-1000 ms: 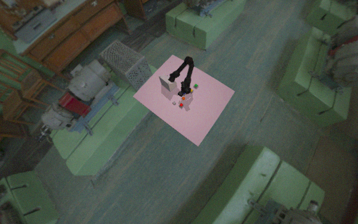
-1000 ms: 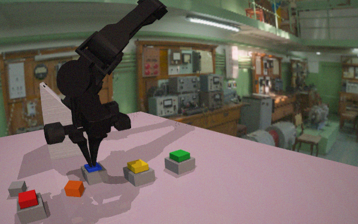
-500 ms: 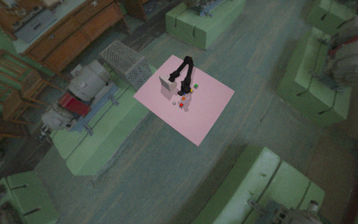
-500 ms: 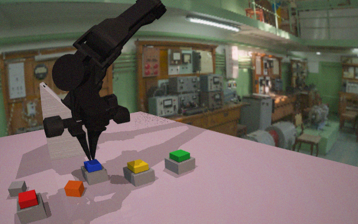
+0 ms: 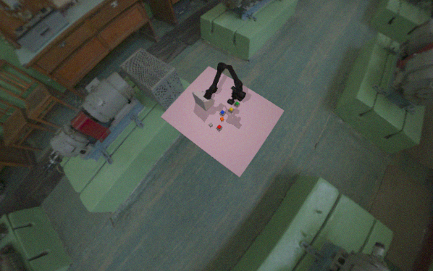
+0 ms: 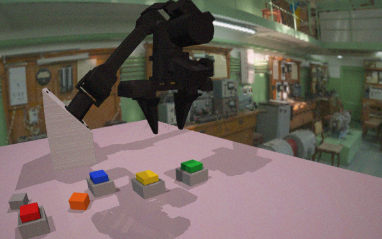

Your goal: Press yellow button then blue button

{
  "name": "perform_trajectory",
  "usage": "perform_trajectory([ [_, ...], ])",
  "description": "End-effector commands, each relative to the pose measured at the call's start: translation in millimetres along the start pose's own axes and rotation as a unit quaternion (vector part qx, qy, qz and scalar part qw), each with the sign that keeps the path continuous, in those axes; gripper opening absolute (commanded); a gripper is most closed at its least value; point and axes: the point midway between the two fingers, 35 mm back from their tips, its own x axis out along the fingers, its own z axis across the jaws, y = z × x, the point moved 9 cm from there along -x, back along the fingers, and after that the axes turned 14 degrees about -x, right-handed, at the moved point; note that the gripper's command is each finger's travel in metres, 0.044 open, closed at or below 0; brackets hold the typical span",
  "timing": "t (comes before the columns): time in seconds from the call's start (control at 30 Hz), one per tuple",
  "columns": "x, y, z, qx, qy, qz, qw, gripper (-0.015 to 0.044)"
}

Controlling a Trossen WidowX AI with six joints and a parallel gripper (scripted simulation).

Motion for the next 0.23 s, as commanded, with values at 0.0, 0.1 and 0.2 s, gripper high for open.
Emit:
perform_trajectory([
  [0.0, -18.3, -0.9, 54.4, 0.002, -0.012, -0.002, 1.000, 0.0361],
  [0.1, -19.4, -0.6, 57.4, 0.002, -0.013, -0.003, 1.000, 0.0400],
  [0.2, -19.4, -0.6, 57.4, 0.002, -0.013, -0.003, 1.000, 0.0400],
])
